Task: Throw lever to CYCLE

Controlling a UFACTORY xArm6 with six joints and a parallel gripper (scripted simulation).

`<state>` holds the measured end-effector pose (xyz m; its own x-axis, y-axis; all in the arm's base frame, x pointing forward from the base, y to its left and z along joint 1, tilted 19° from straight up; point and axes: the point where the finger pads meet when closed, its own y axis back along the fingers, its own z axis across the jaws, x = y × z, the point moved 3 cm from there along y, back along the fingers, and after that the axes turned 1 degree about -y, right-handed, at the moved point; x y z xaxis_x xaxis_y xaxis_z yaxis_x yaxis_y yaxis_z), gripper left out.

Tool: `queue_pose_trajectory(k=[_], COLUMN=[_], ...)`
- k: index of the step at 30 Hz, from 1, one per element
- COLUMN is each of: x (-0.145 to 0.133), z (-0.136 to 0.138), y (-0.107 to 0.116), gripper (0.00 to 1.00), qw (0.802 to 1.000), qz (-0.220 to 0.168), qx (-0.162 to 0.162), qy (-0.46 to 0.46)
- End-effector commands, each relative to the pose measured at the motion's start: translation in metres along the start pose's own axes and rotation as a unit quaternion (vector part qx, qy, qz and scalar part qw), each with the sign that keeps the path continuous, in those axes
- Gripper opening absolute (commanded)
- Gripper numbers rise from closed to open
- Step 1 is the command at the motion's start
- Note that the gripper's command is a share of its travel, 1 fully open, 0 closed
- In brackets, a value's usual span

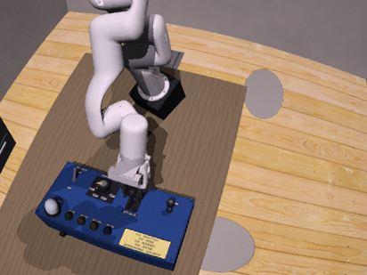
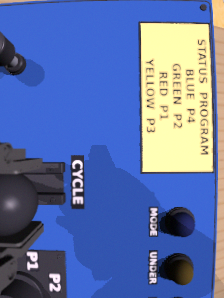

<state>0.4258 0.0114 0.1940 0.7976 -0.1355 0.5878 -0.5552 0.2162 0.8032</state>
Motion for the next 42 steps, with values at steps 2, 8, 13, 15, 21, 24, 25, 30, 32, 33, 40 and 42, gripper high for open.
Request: queue_pose_trajectory(k=[2, 8, 13, 15, 21, 24, 25, 30, 32, 33, 40, 42], x=[0.0033, 0.0048, 0.0054, 0.0054, 0.0054, 0.0054, 0.0054, 0.0054, 0.0054, 0.0054, 0.0054, 0.0054], z=[-0.0004, -0.0005, -0.0005, -0.0005, -0.0005, -0.0005, -0.0005, -0.0005, -0.0005, -0.0005, -0.0005, -0.0005], y=[-0.0008, -0.0015, -0.0017, -0.0018, -0.0018, -0.0018, -0.0018, -0.0018, -0.0018, -0.0018, -0.0018, -0.0018], gripper=[0.00, 0.00, 0.00, 0.00, 0.00, 0.00, 0.00, 0.76, 0.76, 0.76, 0.76, 0.76], qw=[1.000, 1.000, 1.000, 1.000, 1.000, 1.000, 1.000, 1.000, 1.000, 1.000, 1.000, 1.000], qz=[0.001, 0.001, 0.001, 0.001, 0.001, 0.001, 0.001, 0.001, 0.001, 0.001, 0.001, 0.001], qx=[0.001, 0.001, 0.001, 0.001, 0.001, 0.001, 0.001, 0.001, 0.001, 0.001, 0.001, 0.001], qy=[0.000, 0.000, 0.000, 0.000, 0.000, 0.000, 0.000, 0.000, 0.000, 0.000, 0.000, 0.000])
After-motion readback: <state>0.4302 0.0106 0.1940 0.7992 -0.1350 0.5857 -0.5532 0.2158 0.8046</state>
